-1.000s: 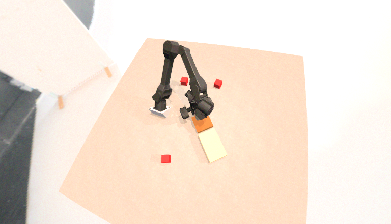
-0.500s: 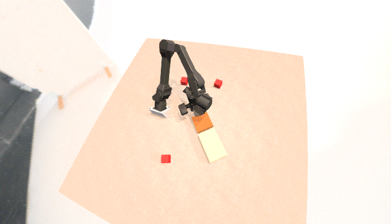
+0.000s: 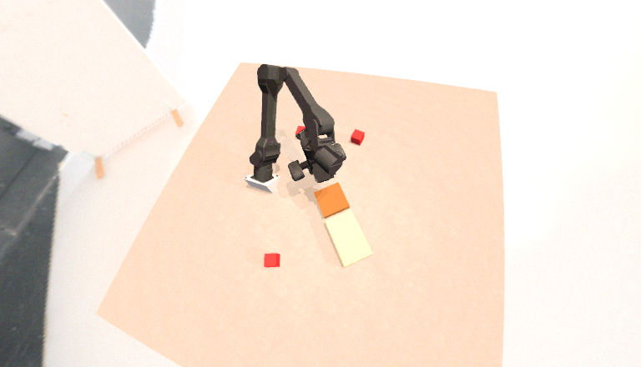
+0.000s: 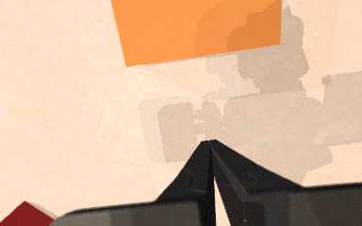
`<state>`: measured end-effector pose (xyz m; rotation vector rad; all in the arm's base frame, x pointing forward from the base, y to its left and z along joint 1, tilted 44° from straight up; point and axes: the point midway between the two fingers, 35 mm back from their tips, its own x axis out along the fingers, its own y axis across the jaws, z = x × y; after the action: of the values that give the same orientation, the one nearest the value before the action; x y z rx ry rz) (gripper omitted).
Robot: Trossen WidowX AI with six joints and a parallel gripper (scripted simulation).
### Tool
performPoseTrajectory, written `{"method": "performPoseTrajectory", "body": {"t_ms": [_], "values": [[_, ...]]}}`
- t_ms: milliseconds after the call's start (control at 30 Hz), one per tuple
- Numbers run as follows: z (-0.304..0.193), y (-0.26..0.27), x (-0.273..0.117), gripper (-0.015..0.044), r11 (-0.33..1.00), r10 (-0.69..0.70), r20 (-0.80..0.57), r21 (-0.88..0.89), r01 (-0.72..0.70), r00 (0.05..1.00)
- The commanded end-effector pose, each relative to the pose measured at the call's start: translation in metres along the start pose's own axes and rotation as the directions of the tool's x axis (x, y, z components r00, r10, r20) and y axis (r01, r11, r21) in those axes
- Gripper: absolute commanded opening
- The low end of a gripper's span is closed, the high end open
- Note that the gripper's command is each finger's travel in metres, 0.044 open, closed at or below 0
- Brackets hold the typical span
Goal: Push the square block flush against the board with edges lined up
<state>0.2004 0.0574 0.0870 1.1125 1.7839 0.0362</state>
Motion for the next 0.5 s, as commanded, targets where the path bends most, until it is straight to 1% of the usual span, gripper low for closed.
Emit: {"method": "performPoseTrajectory", "body": {"t_ms": [0, 167, 267, 300, 400, 467], "values": [[-0.003, -0.002, -0.004, 0.0000, 1.000, -0.010, -0.010, -0.006, 0.010, 1.000], [0.021, -0.003, -0.003, 0.0000, 1.000, -0.009, -0.009, -0.006, 0.009, 1.000], [0.022, -0.003, -0.001, 0.0000, 1.000, -0.010, -0.009, -0.006, 0.010, 1.000], [0.023, -0.002, 0.006, 0.0000, 1.000, -0.010, -0.008, -0.005, 0.010, 1.000], [0.021, -0.002, 0.043, 0.0000, 1.000, -0.009, -0.007, -0.001, 0.009, 1.000], [0.020, -0.002, 0.051, 0.0000, 1.000, -0.008, -0.009, 0.000, 0.008, 1.000]]}}
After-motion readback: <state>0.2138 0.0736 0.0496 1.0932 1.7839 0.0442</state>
